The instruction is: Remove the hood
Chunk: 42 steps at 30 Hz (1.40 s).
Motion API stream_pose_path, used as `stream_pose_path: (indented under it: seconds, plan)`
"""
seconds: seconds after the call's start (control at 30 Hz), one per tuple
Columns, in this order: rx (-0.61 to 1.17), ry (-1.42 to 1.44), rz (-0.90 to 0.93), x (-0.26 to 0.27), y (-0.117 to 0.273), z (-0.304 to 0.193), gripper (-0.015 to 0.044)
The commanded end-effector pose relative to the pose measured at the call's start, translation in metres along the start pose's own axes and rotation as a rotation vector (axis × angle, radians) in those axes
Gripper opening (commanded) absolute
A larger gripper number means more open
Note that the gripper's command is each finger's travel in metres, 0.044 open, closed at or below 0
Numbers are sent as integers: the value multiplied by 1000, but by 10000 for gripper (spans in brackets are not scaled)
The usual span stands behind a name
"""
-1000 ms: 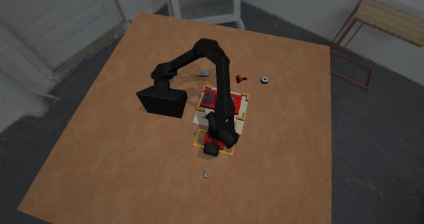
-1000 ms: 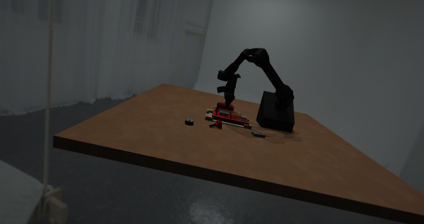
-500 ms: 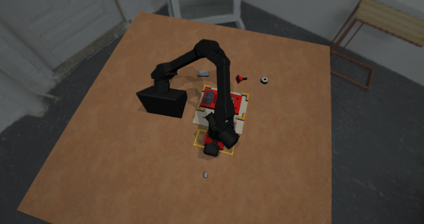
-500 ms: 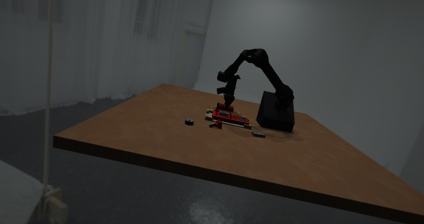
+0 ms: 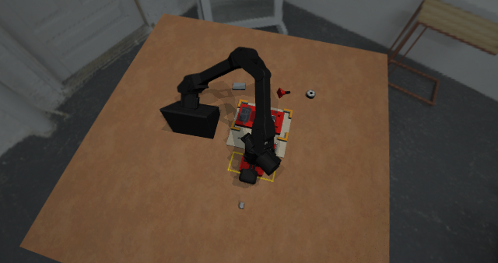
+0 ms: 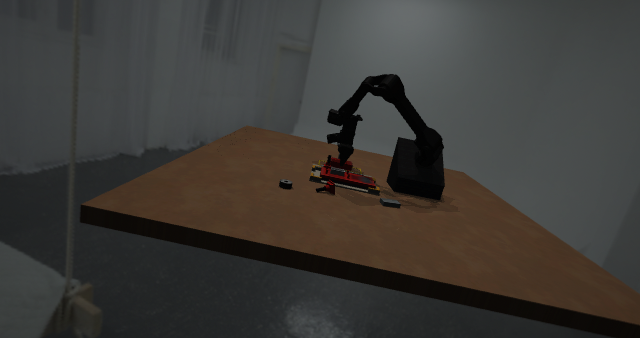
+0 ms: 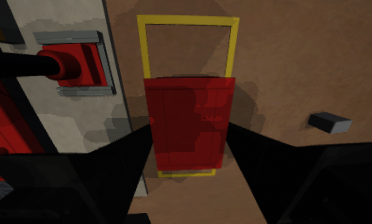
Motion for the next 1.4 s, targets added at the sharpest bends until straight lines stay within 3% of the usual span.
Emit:
stream_pose_path:
  seconds: [0.0, 0.43, 0.73, 1.37]
  plan:
    - [0, 1, 0, 0, 0, 0, 105]
    - [-1, 1, 0, 0, 2, 0, 440]
    - [-2, 0, 5, -2, 70, 0, 440]
    - [-2, 0, 6, -2, 72, 0, 440]
Point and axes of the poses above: the point midway between the two fingers, 35 mm back from their tips, its own y axis back along the fingers, its own x axis across the jaws, z = x × y, the point moved 10 cm from there along y, back along the fingers, and after that the axes turned 10 degrees about -y, right-handed, at the moved point
